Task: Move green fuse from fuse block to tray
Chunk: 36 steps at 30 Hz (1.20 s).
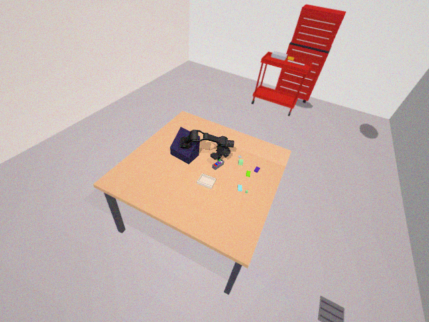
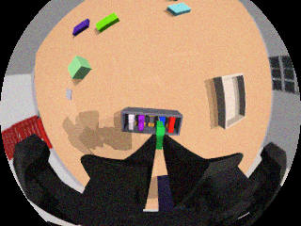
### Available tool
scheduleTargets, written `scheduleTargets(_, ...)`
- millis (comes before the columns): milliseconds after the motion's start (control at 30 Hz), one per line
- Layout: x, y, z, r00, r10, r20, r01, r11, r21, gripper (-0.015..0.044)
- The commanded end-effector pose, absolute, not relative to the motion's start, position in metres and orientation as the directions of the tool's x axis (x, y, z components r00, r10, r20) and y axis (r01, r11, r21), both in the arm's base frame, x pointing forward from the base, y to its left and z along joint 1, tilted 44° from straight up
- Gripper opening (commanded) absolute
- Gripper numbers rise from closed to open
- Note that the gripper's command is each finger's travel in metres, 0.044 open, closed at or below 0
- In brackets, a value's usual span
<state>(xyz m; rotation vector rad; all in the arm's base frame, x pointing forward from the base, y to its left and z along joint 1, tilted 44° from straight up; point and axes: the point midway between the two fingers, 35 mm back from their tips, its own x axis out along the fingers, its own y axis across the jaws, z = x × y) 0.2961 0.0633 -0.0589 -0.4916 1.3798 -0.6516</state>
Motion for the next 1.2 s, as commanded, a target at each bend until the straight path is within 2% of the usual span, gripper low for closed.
scheduleTargets(0, 0.308, 0.047, -0.041, 0.065, -0.672, -0.738, 0.143, 0.738, -0.659, 0.0000)
scheduleTargets(400, 0.331, -0.016, 0.021, 0.069, -0.666, -0.743, 0.142, 0.743, -0.654, 0.0000)
scheduleTargets(800, 0.327, -0.086, 0.085, 0.066, -0.689, -0.721, 0.147, 0.722, -0.676, 0.0000)
scheduleTargets(1167, 0.327, -0.096, 0.082, 0.066, -0.691, -0.720, 0.148, 0.720, -0.678, 0.0000)
